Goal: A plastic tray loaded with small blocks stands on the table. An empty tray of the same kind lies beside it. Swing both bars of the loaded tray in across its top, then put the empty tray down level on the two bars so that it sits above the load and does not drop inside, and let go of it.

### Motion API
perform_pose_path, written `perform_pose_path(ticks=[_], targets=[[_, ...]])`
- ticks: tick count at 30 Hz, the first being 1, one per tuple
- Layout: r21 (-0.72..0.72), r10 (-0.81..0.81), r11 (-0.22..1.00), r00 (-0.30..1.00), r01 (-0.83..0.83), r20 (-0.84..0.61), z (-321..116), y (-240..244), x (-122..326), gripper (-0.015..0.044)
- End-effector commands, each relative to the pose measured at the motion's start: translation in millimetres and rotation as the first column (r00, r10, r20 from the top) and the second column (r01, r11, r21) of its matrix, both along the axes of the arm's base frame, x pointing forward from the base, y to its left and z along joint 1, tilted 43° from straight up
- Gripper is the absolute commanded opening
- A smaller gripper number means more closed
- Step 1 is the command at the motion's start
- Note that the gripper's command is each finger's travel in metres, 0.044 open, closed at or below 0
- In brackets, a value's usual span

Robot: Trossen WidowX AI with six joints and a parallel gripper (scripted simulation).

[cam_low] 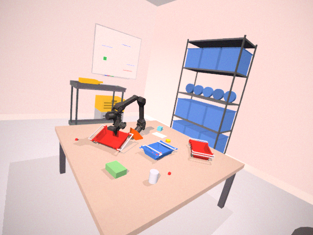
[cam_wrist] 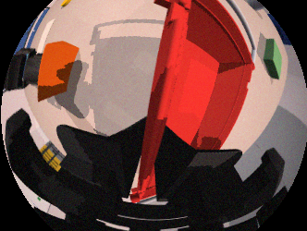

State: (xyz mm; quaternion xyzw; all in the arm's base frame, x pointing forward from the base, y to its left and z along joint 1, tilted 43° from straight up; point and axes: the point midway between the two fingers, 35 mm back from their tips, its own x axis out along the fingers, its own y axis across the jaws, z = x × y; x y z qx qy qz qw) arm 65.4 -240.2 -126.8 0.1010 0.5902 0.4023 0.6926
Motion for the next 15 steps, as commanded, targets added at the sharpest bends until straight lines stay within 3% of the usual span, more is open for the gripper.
perform_pose_path(ticks=[1, 15], targets=[[-0.034, 0.003, 0.999, 1.0, -0.003, 0.008, 5, -11, 2, 0.0], [-0.039, 0.002, 0.999, 1.0, -0.002, 0.008, 8, -27, 4, 0.0]])
